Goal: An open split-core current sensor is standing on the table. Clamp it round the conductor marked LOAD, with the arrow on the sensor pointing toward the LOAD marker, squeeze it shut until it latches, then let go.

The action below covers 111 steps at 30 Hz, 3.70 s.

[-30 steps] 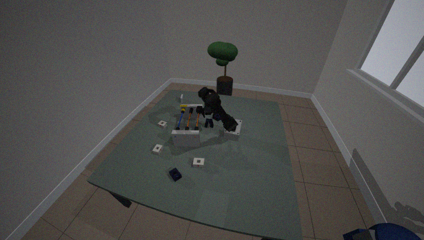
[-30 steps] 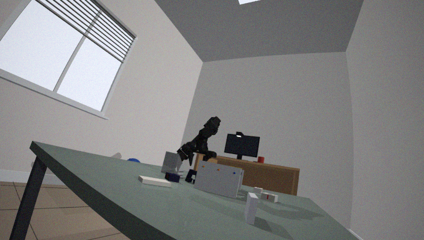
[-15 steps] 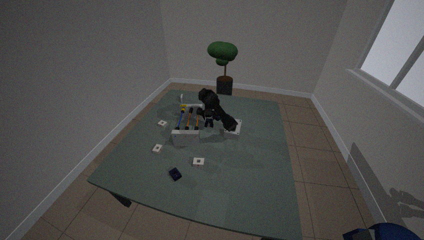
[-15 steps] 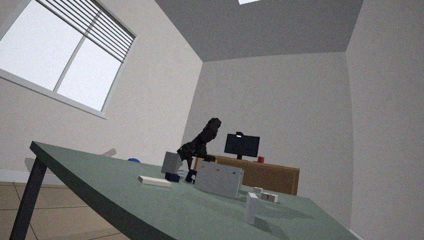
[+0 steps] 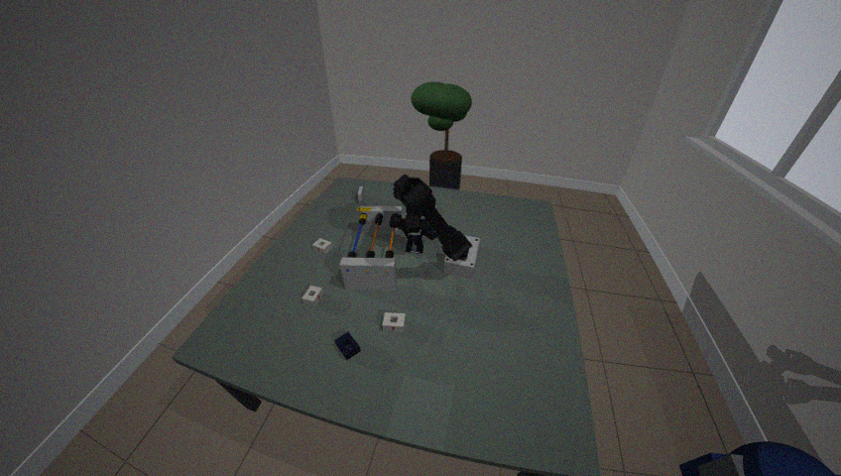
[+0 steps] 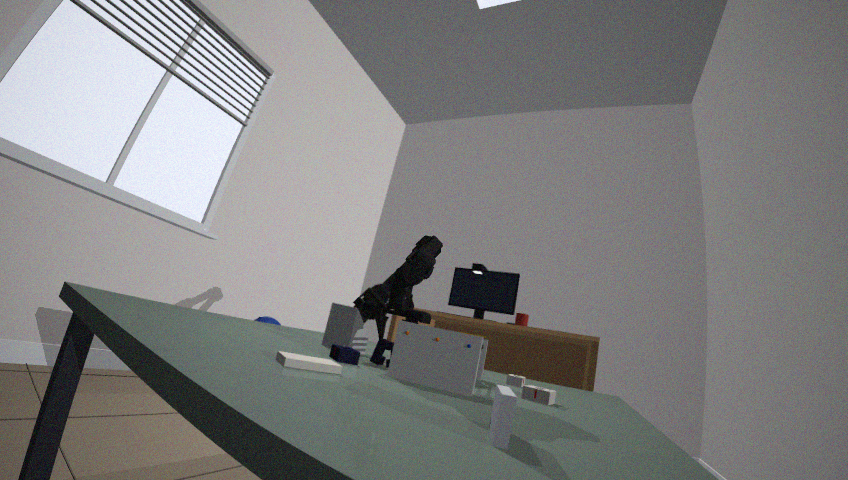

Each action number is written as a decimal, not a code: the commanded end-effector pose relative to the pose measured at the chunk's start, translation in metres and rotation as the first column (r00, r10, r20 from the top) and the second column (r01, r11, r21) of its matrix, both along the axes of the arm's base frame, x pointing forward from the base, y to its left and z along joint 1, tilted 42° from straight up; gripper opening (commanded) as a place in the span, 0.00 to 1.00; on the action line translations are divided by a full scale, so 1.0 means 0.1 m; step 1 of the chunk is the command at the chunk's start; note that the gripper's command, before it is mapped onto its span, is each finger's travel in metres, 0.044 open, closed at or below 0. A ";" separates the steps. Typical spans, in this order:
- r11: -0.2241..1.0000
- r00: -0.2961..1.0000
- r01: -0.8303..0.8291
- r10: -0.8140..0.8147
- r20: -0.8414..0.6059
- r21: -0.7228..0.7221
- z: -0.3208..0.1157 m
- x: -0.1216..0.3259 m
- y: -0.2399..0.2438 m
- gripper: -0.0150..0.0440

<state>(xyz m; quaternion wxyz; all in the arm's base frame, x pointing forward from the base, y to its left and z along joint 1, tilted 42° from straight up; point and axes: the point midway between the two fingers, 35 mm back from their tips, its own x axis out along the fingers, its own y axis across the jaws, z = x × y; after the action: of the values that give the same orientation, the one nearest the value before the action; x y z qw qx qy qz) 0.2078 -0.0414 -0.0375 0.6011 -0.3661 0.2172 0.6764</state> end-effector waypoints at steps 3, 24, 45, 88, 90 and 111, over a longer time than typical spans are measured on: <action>1.000 1.000 -0.001 0.001 0.001 0.000 0.00 0.00 0.00 0.53; 1.000 1.000 0.003 -0.003 -0.004 -0.002 0.66 0.10 -0.65 0.25; 0.977 0.965 0.211 -0.212 -0.152 -0.020 0.93 0.27 -0.85 0.25; 0.360 0.011 0.837 -0.764 -0.645 -0.412 1.04 1.04 -0.71 0.25; 0.324 -0.048 0.839 -0.757 -0.652 -0.438 1.04 1.07 -0.70 0.25; 0.010 -0.610 0.703 -0.505 -0.610 -0.711 1.13 1.43 -0.55 0.25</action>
<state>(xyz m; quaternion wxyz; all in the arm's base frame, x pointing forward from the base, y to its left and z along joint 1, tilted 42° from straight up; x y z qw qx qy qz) 0.3433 -0.0983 0.0740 0.6607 0.3888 0.6291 0.1286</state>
